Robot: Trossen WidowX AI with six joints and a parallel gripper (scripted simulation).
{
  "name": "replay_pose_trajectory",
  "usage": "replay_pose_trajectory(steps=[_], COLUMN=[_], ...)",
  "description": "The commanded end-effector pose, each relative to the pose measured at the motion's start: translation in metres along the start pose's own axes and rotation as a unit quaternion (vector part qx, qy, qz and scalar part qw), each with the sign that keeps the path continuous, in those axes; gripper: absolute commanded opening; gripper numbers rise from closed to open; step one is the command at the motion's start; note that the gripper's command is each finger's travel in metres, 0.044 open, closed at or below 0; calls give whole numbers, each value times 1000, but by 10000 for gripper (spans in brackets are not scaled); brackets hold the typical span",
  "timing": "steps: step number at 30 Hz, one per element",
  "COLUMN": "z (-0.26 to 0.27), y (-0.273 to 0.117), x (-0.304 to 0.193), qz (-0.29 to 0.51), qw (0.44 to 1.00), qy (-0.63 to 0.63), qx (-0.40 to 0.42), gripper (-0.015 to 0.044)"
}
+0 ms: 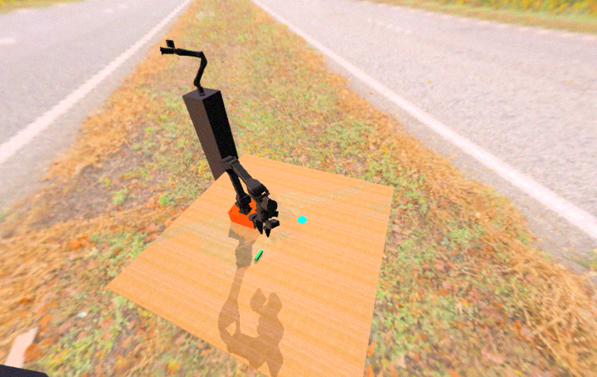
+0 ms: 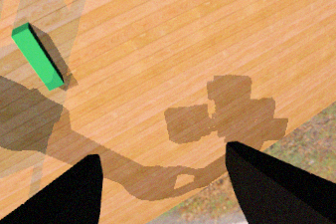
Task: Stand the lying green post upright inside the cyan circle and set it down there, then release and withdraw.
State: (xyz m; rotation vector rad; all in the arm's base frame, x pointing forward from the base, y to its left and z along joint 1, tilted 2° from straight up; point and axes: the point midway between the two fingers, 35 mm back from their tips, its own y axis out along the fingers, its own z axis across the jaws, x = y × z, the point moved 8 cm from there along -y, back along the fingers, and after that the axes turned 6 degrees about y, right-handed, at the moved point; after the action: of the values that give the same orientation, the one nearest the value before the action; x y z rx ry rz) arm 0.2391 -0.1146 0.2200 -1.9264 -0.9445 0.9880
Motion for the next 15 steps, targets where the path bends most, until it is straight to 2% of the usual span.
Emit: replay_pose_trajectory(steps=[1,8,15], z=[9,29,32], y=[27,61,71], x=[-15,-41,-41], qz=[-50,-164,-171], qw=[993,963,961], qy=[-68,-141,-144], qx=[78,158,161], gripper=[233,233,233])
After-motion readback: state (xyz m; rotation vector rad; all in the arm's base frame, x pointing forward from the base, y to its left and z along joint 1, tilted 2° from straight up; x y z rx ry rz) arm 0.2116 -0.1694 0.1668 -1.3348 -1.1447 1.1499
